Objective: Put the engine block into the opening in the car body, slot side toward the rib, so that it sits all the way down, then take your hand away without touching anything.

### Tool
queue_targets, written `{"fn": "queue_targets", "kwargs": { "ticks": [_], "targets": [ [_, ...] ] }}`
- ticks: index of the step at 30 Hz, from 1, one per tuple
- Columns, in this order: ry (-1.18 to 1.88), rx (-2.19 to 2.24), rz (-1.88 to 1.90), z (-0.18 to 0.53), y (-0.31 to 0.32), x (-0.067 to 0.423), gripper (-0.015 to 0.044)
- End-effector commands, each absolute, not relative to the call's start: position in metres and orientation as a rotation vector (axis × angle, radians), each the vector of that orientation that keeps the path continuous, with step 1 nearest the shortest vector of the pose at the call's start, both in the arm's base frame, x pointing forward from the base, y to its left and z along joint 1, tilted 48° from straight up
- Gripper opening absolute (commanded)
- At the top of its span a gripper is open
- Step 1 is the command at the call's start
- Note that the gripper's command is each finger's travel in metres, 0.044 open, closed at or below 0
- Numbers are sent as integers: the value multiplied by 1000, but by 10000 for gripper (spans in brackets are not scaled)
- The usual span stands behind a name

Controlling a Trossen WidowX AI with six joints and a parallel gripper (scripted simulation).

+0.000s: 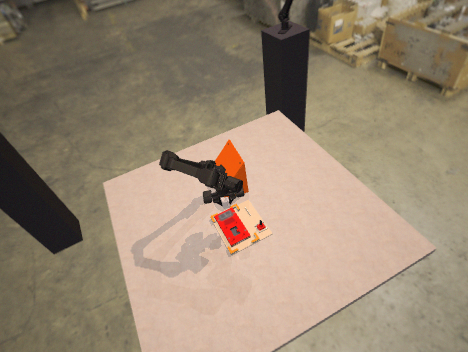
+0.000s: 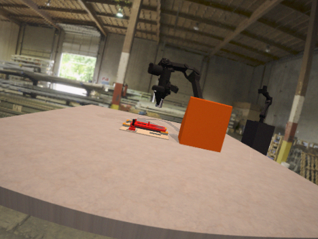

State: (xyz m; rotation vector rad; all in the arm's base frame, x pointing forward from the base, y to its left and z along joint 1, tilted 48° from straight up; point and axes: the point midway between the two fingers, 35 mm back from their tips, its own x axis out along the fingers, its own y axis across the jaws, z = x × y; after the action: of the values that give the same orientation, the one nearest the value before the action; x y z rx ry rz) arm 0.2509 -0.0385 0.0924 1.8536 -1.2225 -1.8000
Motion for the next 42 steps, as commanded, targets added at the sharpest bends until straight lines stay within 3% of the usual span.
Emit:
{"fn": "queue_targets", "kwargs": {
  "ticks": [1,22,42],
  "targets": [
    [-1353,1916,-1758,91,-40,251,0],
    [-2109,2193,-1417,86,-46,250,0],
    [-2838,2305,-827,81,-51,249,0]
  ]
}}
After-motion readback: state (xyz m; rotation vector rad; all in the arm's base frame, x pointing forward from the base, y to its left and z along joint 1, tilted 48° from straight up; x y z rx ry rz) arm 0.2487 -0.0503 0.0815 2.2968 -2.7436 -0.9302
